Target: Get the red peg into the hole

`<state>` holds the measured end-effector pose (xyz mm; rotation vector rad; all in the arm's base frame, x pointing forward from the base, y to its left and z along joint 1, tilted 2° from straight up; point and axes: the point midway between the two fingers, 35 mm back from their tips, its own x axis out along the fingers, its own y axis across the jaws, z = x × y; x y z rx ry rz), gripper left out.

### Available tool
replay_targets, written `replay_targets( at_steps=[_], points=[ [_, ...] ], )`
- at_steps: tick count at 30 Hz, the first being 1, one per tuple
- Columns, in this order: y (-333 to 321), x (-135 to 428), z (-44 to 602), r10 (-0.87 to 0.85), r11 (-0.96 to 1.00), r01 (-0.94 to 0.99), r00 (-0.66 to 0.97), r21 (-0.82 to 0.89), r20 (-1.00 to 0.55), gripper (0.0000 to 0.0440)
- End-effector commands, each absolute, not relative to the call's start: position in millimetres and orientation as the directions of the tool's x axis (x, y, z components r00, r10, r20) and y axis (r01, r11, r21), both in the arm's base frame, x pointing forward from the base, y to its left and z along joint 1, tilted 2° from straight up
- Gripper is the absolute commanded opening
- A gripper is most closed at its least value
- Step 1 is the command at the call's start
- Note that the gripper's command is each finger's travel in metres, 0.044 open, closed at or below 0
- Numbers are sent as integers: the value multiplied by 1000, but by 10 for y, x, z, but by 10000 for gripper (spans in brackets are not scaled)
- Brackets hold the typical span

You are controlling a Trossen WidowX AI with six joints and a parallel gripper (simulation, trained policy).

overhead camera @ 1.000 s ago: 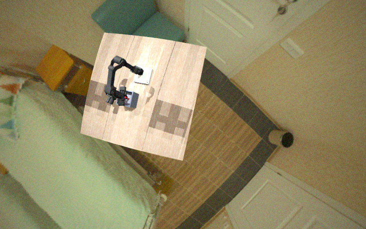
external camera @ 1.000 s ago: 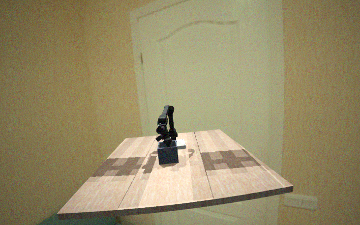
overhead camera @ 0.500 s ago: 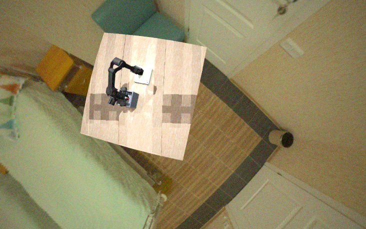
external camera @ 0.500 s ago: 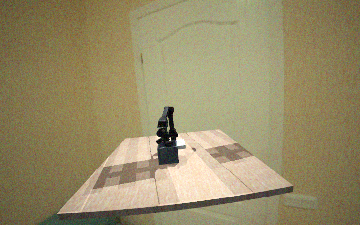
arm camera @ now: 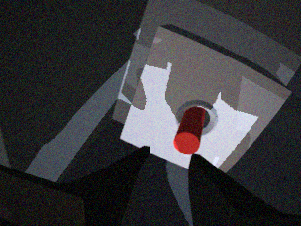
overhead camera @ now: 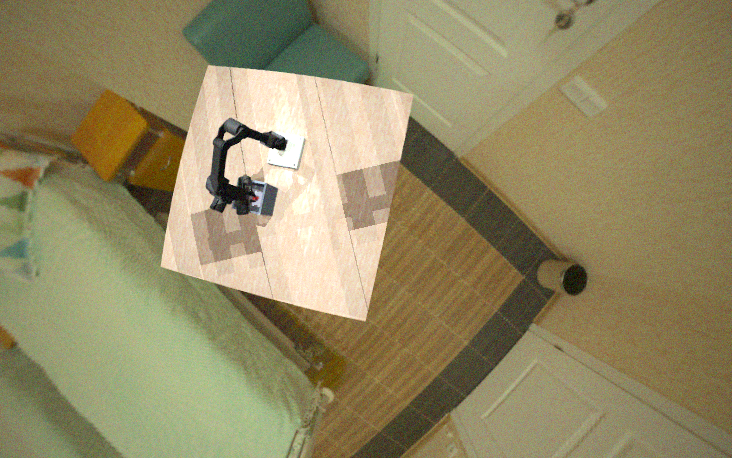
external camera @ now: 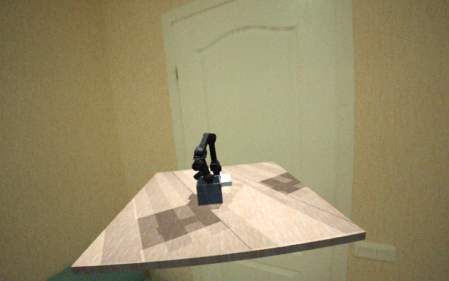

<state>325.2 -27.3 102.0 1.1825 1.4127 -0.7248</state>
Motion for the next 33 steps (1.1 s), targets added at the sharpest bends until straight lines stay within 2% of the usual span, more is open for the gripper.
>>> replay_targets(
  at_steps=[1,4,14,33],
  points=[
    [-272,3303,1105,284,310,927,123,213,-951,116],
    [-267,3330,1183,311,301,924,139,236,-940,124],
    [-252,3403,1354,401,262,919,175,296,-899,197],
    [-354,3571,1493,468,259,890,225,376,-855,188]
  ],
)
